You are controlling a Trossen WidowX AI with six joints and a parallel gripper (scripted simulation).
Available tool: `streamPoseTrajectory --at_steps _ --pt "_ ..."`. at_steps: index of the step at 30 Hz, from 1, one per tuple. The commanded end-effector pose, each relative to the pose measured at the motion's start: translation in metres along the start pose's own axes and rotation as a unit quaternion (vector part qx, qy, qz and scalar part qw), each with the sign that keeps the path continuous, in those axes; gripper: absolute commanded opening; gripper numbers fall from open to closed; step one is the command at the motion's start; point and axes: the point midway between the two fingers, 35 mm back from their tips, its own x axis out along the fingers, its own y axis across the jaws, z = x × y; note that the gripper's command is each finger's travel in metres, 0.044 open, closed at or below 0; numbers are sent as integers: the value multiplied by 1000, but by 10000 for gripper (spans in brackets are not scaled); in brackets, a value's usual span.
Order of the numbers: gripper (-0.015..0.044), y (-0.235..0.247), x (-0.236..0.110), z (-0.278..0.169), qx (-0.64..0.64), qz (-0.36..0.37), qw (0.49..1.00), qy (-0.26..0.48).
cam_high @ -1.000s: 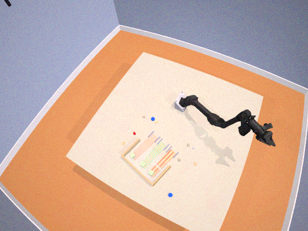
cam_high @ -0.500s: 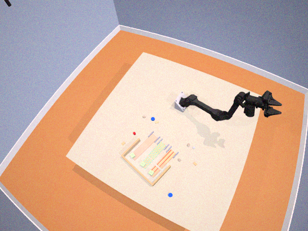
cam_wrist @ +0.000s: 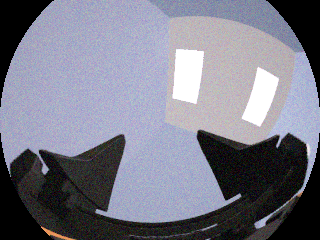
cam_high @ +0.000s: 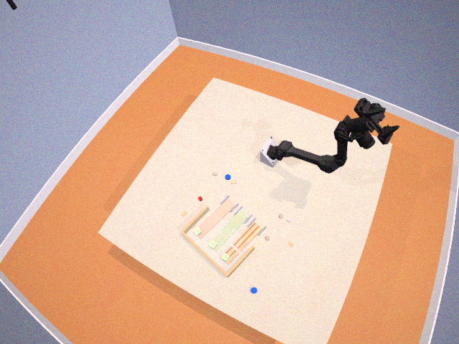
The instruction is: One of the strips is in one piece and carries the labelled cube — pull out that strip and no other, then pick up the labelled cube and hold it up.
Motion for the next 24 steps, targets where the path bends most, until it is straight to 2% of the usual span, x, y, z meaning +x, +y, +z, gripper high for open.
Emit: streamPoseTrajectory --at_steps 1,10,16,24 --pt "400 -65 -13 -25 1 -78 996 44" --pt "400 -159 -57 -102 27 -187 968 164" --pt "400 -190 -85 -143 38 -221 947 228" --pt "400 -231 -167 -235 54 -265 882 386"
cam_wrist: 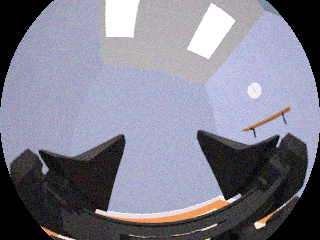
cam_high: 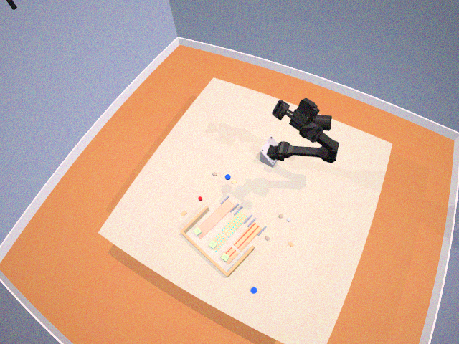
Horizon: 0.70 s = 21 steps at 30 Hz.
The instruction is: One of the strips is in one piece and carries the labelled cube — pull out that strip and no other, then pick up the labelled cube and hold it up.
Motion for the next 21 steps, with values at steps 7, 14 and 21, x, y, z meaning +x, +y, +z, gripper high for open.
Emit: streamPoseTrajectory --at_steps 7,14,21 --pt "400 -69 -9 -160 -6 -32 971 238" --pt "400 -84 -51 -265 -3 -5 920 393" --pt "400 -81 -119 -358 15 53 843 534"
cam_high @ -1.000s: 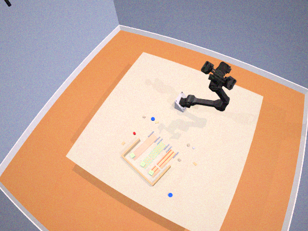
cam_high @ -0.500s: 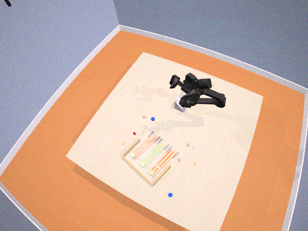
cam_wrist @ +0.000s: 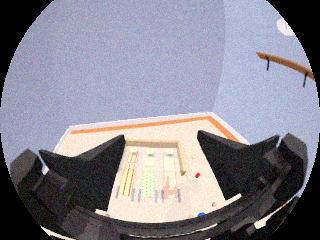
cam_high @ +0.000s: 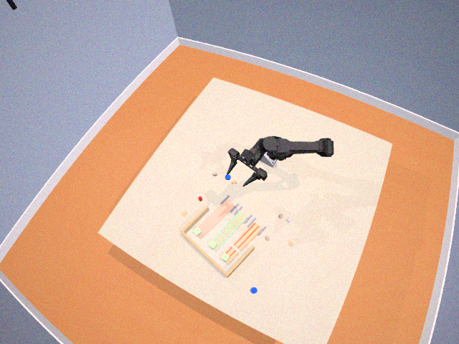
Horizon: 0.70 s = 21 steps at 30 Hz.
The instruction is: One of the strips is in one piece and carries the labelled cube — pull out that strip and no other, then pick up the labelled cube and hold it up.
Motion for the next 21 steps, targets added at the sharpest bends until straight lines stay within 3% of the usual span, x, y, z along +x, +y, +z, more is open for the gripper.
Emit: streamPoseTrajectory --at_steps 1,6,21 --pt "400 6 18 -75 -5 47 993 105" --pt "400 16 21 -137 -6 95 978 187" --pt "400 16 21 -137 -5 95 978 187"
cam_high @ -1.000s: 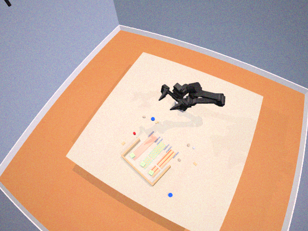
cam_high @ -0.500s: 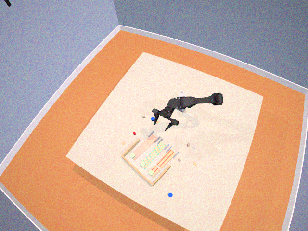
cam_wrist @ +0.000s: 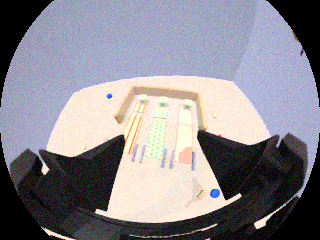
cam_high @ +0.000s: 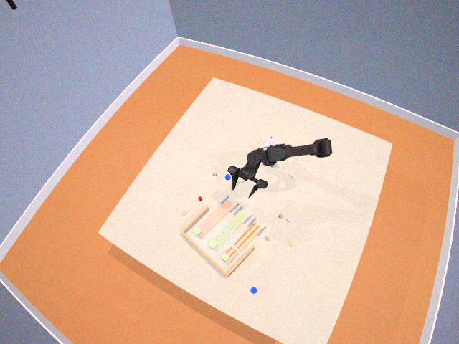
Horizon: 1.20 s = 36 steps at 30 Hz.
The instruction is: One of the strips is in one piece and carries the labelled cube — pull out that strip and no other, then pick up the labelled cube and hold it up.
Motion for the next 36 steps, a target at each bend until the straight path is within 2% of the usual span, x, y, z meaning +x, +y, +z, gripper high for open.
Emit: streamPoseTrajectory --at_steps 1,3,6,12,18,23,25,36 --pt "400 1 0 -1 -2 3 1000 2" --pt "400 1 0 -1 -2 3 1000 2" --pt "321 -8 10 1 11 -7 999 29" --pt "164 -38 47 -5 54 -41 986 153" --pt "6 -59 77 -28 83 -60 950 295" --pt "0 -69 94 -54 99 -59 901 419" --pt "0 -71 98 -59 102 -56 887 447" --pt "0 -71 101 -60 103 -55 882 456"
